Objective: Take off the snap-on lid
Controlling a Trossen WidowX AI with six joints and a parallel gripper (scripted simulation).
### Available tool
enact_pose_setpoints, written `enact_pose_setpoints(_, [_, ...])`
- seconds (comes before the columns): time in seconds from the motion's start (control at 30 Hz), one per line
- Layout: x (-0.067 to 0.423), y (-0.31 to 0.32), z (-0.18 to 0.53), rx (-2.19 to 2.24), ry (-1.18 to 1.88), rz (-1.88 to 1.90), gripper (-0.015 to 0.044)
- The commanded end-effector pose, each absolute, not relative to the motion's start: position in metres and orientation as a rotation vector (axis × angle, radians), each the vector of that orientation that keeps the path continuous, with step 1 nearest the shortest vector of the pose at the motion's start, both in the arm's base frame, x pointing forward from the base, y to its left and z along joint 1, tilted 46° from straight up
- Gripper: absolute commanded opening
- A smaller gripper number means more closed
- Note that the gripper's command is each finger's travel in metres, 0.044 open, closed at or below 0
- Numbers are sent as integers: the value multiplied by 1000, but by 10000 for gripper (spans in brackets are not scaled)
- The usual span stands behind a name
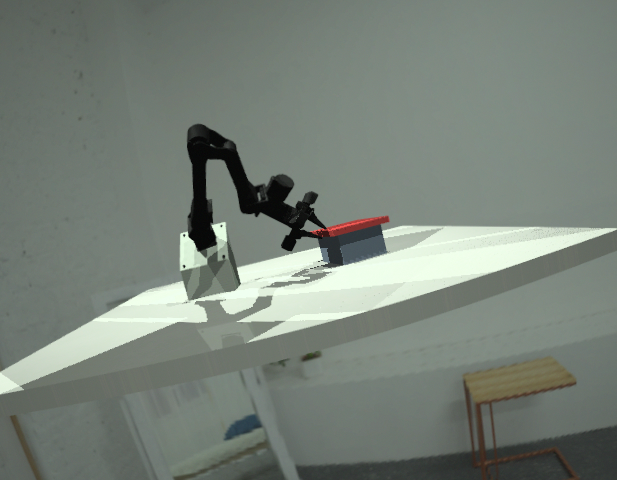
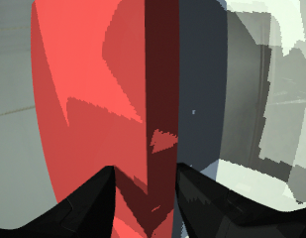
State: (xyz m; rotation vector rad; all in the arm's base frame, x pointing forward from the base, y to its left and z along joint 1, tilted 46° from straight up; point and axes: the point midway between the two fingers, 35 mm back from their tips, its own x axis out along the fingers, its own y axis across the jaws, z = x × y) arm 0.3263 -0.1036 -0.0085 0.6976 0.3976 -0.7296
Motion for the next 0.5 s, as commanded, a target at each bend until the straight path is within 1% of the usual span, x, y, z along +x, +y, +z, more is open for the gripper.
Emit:
enact_pose_setpoints(0.0, [327,-104,-9,696,400,-729,63])
enact_pose_setpoints(0.07, [327,-104,-9,696,400,-729,11])
enact_pose_setpoints(0.1, [327,-104,-9,696,400,-729,0])
enact_pose_setpoints(0.47, [326,-102,-7,698,398,-730,0])
